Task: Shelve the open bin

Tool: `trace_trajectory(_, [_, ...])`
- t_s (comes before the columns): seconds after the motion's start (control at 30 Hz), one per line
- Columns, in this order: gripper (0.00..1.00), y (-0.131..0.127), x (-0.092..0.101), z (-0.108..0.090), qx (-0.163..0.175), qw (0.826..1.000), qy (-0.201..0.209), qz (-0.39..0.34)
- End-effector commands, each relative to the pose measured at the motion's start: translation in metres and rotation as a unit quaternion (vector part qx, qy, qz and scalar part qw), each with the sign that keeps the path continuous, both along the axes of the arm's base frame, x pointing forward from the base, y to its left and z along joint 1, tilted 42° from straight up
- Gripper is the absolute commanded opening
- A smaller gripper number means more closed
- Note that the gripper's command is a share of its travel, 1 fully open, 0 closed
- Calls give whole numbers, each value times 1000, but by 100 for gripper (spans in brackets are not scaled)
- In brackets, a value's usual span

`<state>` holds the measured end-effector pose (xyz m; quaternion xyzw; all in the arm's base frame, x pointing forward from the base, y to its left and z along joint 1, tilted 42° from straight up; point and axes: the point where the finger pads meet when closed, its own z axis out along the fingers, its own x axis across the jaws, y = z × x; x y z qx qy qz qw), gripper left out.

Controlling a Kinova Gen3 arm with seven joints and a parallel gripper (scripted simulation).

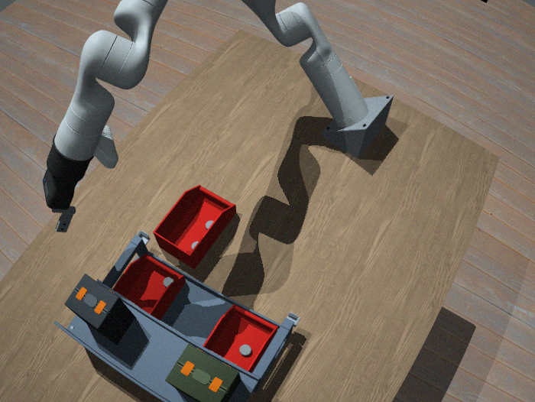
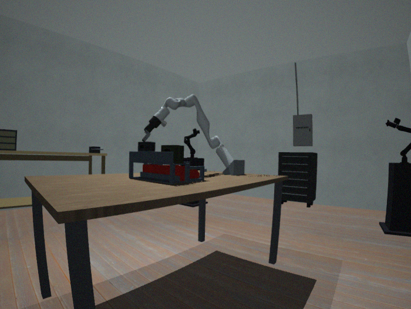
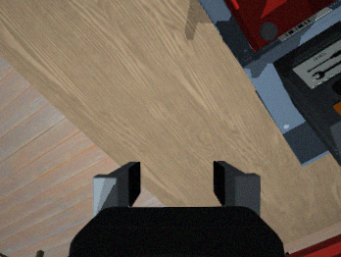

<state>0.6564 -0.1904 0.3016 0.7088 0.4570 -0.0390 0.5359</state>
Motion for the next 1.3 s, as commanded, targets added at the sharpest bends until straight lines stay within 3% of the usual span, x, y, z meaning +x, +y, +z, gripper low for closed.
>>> trace_trajectory(0.0, [100, 1, 1, 1, 0, 1000, -1, 1])
trace_trajectory(0.8, [100, 1, 0, -1, 1, 1000, 1, 0])
trace_trajectory(1.27, [100, 6, -12, -17, 6, 1000, 28, -6])
